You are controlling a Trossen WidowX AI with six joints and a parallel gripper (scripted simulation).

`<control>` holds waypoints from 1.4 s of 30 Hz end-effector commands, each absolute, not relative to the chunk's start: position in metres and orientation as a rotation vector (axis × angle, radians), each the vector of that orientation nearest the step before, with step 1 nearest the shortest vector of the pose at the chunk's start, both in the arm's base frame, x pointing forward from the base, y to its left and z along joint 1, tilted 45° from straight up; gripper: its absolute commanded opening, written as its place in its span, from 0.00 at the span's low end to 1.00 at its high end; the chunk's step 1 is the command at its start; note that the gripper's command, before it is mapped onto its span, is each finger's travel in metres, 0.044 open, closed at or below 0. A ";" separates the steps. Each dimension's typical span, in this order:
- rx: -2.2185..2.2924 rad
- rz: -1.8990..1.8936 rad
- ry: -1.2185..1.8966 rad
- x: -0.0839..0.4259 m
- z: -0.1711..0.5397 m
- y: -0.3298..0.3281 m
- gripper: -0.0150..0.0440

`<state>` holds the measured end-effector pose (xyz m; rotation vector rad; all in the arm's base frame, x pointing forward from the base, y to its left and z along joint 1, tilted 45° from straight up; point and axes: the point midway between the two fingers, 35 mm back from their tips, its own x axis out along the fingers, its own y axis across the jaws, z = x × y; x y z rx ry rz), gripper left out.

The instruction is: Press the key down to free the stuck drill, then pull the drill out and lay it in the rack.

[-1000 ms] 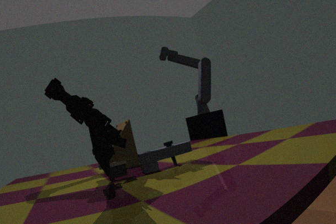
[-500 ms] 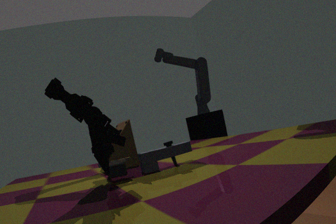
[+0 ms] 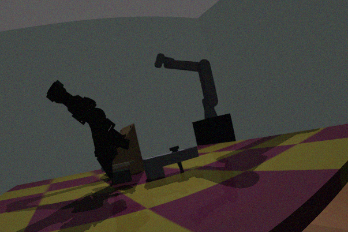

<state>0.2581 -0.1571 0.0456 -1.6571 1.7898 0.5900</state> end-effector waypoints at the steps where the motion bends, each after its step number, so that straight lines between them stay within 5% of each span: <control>1: -1.658 0.585 1.785 0.259 0.048 -0.155 0.25; 42: -1.657 0.586 1.785 0.258 0.058 -0.139 0.25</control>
